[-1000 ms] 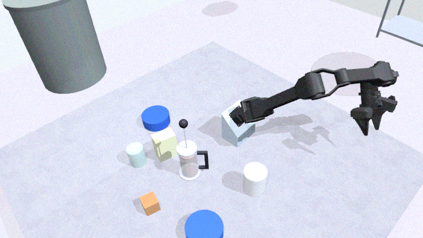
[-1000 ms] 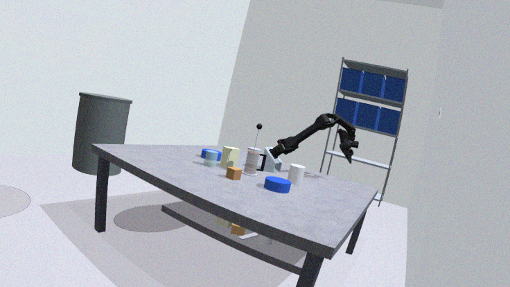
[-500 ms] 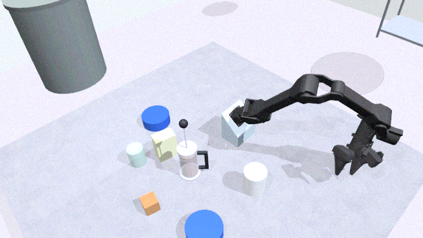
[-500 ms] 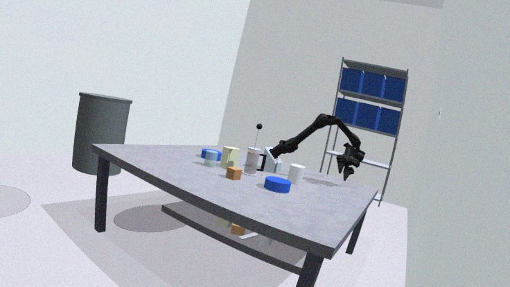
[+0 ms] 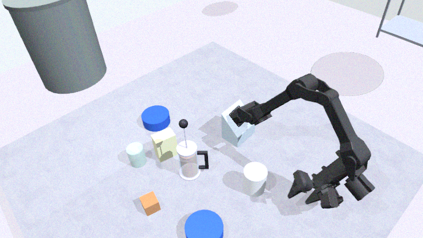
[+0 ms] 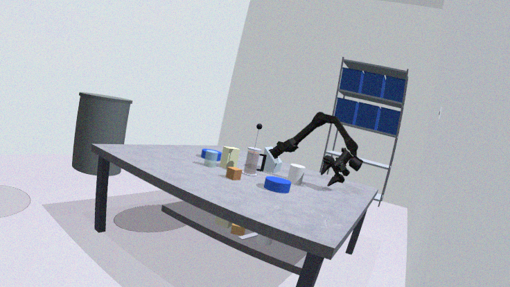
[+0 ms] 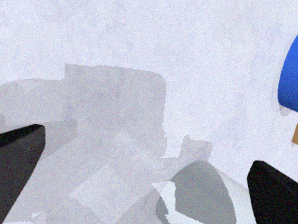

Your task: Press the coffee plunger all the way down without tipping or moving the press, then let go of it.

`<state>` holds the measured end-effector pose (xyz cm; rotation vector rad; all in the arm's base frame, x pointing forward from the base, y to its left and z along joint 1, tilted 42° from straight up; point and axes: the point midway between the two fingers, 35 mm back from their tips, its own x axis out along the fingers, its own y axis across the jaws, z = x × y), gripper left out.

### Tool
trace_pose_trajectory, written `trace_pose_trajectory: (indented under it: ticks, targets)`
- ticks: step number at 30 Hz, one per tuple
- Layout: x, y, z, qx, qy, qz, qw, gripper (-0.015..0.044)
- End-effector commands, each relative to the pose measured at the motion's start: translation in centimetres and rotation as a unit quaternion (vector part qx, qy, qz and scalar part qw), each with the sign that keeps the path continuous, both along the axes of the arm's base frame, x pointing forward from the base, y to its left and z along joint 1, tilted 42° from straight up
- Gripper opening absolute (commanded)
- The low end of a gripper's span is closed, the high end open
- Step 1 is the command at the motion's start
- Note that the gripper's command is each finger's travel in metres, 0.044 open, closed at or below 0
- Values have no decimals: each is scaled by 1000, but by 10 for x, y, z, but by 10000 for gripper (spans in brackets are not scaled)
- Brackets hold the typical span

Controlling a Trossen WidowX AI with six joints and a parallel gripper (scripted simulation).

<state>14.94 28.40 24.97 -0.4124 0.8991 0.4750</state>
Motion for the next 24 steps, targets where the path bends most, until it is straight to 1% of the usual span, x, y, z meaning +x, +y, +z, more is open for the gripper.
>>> trace_pose_trajectory:
  ticks: [1, 8, 14, 24]
  targets:
    - [35, -28, -11, -5, 42, -31, 999, 440]
    - [84, -81, -33, 12, 120, -81, 989, 440]
    - [115, -131, -48, 47, 168, -114, 978, 440]
    - [146, -229, -61, 143, 190, -168, 957, 440]
